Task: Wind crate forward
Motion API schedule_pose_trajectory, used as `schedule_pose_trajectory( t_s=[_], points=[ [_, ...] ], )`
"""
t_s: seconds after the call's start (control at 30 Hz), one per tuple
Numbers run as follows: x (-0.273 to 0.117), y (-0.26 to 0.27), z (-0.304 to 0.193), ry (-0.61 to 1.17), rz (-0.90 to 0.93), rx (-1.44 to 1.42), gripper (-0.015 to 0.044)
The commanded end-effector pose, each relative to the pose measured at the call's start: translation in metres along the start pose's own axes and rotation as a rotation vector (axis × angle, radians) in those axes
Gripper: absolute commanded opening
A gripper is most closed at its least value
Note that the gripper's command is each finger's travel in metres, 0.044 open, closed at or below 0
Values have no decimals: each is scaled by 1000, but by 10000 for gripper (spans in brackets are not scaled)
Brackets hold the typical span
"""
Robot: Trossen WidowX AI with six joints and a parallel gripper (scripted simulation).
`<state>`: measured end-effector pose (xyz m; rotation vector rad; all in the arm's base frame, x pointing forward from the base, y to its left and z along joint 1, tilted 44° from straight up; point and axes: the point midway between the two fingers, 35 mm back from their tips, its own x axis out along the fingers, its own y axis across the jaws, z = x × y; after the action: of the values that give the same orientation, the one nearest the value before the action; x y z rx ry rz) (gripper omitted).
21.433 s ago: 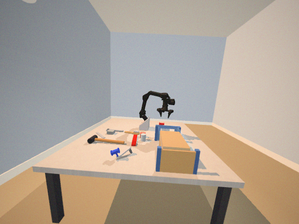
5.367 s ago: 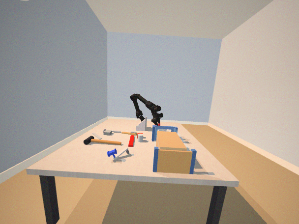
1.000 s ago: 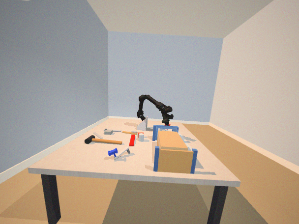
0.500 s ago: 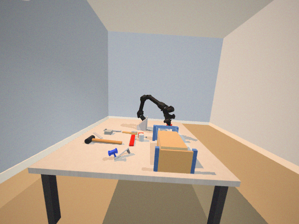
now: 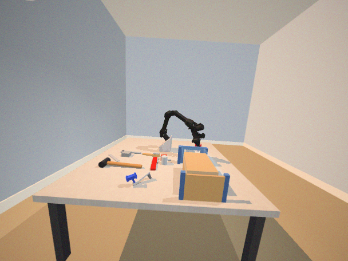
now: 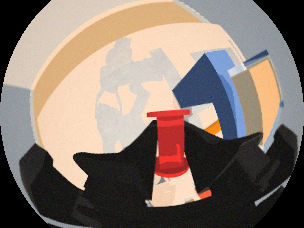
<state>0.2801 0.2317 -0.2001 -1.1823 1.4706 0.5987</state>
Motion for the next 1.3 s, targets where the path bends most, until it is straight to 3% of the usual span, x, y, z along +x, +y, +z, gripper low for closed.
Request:
schedule_pose_trajectory(
  t_s=[0.0, 1.27],
  points=[
    [2, 25, 7, -15, 44, -22, 0],
    [-2, 85, 3, -17, 50, -24, 0]
  ],
)
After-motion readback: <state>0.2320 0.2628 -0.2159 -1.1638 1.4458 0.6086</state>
